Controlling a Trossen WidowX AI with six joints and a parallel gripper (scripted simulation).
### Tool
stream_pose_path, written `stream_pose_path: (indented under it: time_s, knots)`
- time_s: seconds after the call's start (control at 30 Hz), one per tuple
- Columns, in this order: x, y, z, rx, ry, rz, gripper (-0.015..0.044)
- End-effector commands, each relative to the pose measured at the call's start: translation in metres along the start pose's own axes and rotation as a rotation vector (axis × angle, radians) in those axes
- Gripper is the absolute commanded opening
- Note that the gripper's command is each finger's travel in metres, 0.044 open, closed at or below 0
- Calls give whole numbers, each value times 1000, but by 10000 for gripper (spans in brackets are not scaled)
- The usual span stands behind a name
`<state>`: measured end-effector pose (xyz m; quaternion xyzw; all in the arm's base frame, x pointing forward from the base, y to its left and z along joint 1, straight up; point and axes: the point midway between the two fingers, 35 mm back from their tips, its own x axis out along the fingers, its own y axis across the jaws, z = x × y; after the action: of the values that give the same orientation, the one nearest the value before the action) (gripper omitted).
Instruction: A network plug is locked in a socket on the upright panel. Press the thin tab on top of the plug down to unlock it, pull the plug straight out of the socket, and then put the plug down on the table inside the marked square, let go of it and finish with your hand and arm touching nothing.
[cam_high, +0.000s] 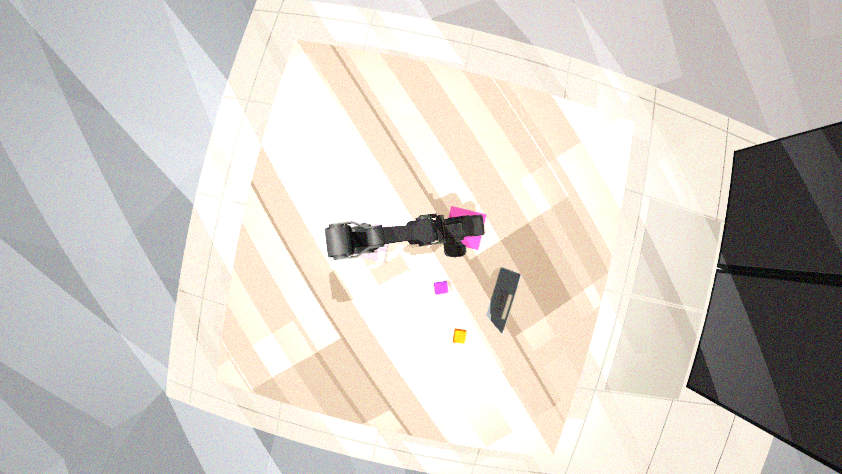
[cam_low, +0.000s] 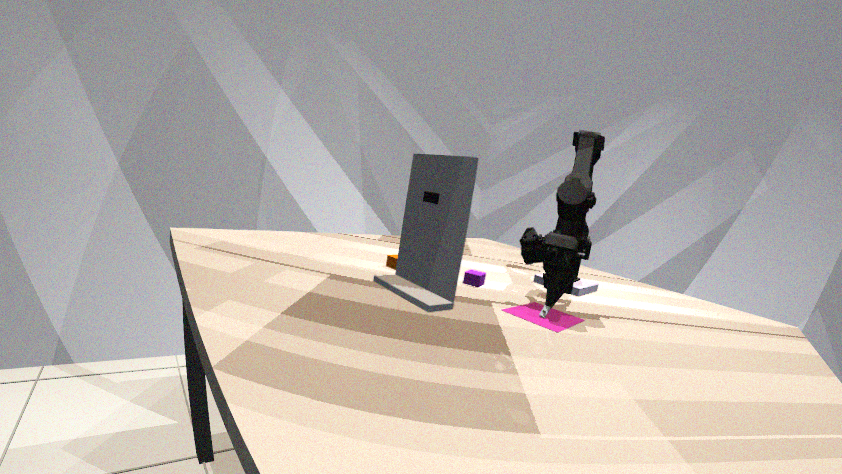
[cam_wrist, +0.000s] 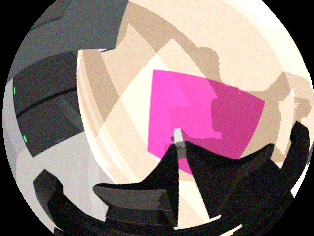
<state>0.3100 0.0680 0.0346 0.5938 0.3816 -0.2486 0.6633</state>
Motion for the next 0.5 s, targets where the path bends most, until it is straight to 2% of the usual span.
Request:
stream_pose_path:
  time_s: [0.0, 0.03, 0.23, 0.47]
  knots:
    - [0, 0, 0, 0, 0, 0, 0]
    - [0, 0, 0, 0, 0, 0, 0]
    - [0, 0, 0, 0, 0, 0, 156]
    - [-2, 0, 0, 0, 0, 0, 156]
